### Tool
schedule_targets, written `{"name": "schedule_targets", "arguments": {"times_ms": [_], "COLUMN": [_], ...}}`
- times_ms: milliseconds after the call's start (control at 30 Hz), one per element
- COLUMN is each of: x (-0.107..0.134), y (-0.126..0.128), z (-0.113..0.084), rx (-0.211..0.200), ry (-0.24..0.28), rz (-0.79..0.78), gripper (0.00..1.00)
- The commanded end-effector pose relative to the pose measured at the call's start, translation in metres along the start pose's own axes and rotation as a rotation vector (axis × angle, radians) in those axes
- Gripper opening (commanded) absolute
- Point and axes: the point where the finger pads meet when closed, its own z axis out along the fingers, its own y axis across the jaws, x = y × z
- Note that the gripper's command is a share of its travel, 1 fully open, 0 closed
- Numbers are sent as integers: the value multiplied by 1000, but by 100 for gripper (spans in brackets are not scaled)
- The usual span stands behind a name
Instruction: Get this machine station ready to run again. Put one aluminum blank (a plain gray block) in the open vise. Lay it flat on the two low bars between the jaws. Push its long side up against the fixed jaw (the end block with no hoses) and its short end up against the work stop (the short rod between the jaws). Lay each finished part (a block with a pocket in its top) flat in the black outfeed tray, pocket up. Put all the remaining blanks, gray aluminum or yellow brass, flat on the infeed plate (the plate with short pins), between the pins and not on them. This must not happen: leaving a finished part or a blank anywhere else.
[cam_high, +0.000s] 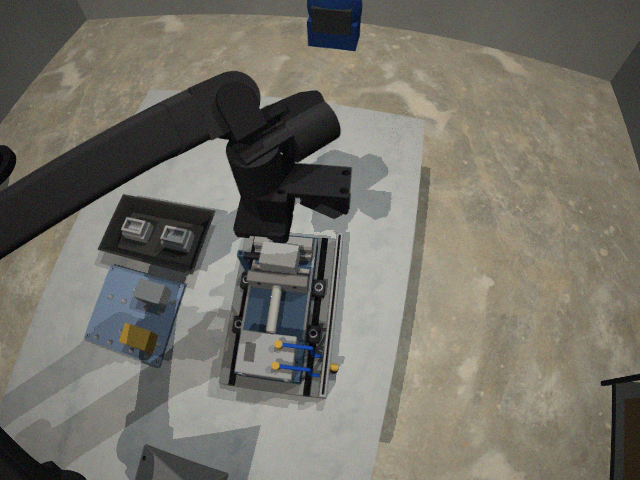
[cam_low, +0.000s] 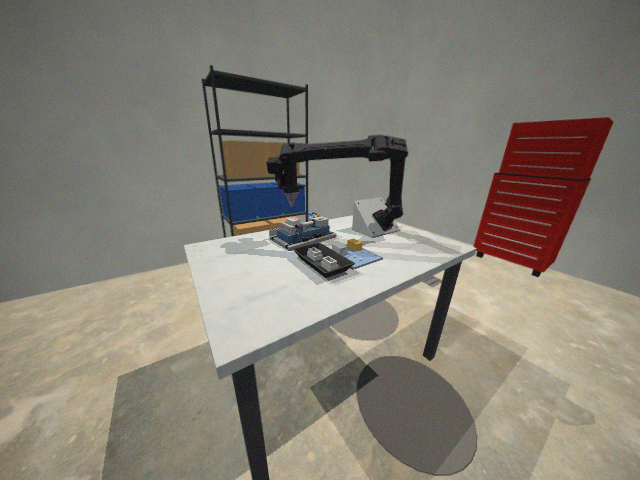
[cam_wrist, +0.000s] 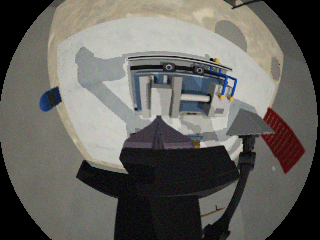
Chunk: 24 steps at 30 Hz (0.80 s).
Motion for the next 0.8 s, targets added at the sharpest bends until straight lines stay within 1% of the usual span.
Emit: {"name": "schedule_targets", "arguments": {"times_ms": [0, 33, 100, 167, 233, 367, 567, 767], "x": [2, 1, 1, 1, 0, -3, -1, 0], "y": [-7, -16, -16, -31, -35, -37, -30, -29], "z": [-8, -9, -9, -11, -12, -13, -3, 0], "rx": [-11, -14, -14, -19, -23, -26, -9, -3], "ry": [-17, -18, -18, -19, -20, -19, -14, -11], "rz": [-22, -19, -19, -15, -14, -10, -20, -19], "gripper": [0, 0, 0, 0, 0, 0, 0, 0]}}
